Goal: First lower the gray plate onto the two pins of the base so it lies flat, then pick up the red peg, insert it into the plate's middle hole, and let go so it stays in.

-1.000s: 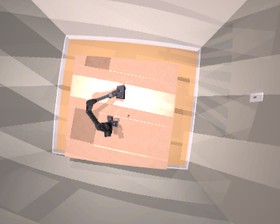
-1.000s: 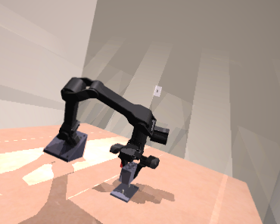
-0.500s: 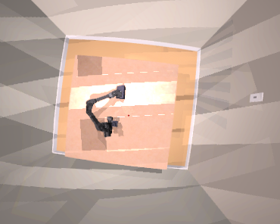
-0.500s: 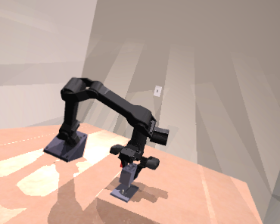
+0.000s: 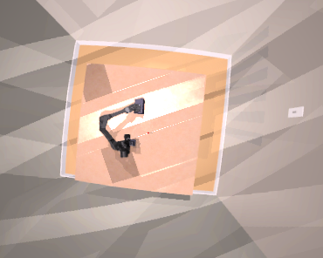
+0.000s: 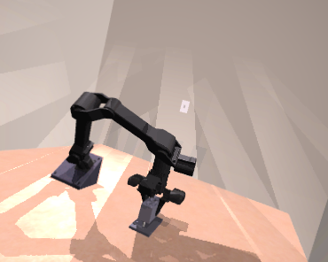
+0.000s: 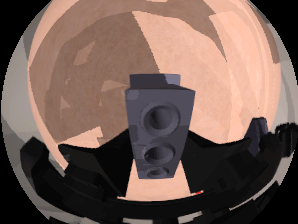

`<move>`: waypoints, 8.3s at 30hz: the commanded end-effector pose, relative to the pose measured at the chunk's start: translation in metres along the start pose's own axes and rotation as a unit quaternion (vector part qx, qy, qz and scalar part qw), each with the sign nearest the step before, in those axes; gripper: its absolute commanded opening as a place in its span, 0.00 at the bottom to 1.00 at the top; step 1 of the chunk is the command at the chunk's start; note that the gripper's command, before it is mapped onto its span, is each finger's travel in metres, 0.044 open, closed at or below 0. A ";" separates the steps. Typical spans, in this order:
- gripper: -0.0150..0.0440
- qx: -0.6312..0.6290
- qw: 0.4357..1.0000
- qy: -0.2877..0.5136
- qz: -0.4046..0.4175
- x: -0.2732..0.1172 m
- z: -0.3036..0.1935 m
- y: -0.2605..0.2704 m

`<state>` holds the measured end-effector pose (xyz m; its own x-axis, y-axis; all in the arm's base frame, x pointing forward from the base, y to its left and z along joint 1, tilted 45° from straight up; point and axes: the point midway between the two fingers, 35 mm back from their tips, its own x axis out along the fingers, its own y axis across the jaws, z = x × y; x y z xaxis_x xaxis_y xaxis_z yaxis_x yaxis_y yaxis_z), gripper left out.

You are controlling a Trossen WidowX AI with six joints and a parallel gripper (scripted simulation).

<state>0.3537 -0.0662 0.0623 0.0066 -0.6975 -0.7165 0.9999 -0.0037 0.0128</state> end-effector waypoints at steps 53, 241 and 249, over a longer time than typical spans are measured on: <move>1.00 -0.004 1.000 -0.001 -0.002 -0.102 -0.002 0.006; 0.25 -0.191 0.981 0.019 0.002 -0.078 -0.095 -0.031; 0.25 -0.191 0.981 0.016 0.002 -0.077 -0.073 -0.021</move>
<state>0.3281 0.0482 0.0583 0.0027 -0.6698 -0.7426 0.9328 0.2694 -0.2395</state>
